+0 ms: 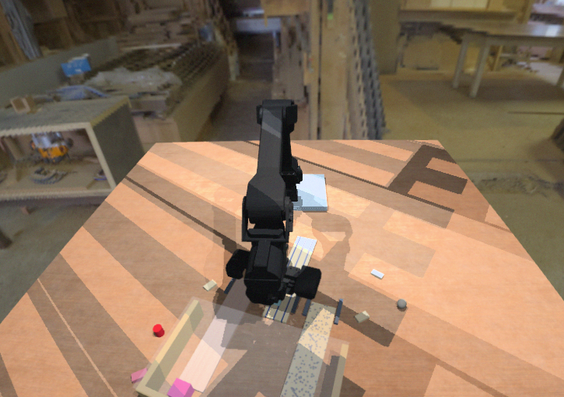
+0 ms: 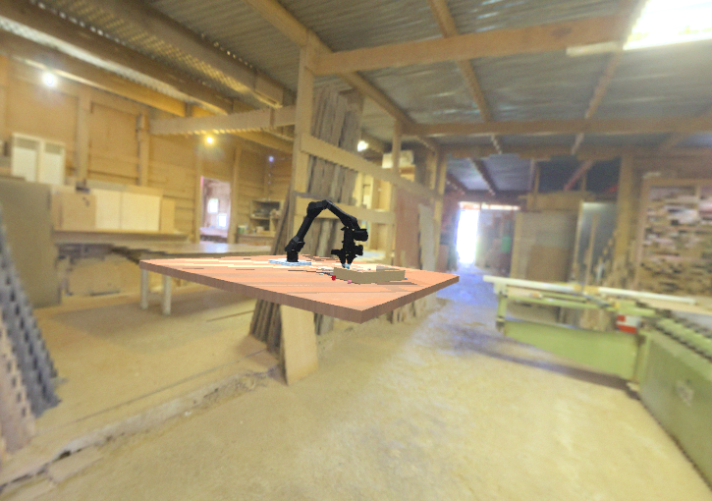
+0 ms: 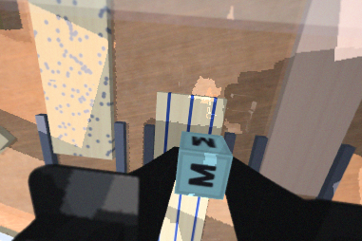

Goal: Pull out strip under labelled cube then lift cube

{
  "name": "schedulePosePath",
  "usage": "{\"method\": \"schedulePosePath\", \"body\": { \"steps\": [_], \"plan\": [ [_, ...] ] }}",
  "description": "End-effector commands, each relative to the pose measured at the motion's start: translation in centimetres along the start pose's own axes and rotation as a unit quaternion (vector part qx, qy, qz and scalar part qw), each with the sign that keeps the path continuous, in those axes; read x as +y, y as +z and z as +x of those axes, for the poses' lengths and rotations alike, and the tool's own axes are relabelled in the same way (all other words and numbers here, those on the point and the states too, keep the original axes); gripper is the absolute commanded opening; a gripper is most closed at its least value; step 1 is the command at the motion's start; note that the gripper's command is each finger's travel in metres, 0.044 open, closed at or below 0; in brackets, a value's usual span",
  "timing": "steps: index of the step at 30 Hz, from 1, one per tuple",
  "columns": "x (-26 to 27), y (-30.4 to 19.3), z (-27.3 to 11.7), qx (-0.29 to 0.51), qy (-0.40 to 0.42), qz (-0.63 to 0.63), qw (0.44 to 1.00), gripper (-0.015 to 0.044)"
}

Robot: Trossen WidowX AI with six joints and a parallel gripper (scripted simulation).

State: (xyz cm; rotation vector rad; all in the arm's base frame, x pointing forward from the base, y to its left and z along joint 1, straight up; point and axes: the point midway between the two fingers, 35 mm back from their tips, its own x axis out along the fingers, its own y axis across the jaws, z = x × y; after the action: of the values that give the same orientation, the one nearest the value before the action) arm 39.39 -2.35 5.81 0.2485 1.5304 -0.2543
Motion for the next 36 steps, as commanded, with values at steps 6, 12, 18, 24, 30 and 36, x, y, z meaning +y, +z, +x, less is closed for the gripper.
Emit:
{"method": "schedulePosePath", "body": {
  "steps": [6,12,18,24,30,36],
  "plan": [
    [-0.9,-3.2,-2.5,-0.005,0.004,-0.002,1.000,0.0000],
    [-1.1,-4.0,-2.7,-0.004,0.004,-0.002,1.000,0.0000],
    [-1.6,-6.1,-2.7,-0.003,0.003,-0.002,1.000,0.0000],
    [-2.2,-8.3,-2.6,-0.003,0.003,-0.002,1.000,0.0000],
    [-2.4,-8.8,-3.3,-0.002,0.003,-0.002,1.000,0.0000],
    [-2.4,-8.8,-6.1,-0.002,0.003,-0.002,1.000,0.0000]
  ]
}}
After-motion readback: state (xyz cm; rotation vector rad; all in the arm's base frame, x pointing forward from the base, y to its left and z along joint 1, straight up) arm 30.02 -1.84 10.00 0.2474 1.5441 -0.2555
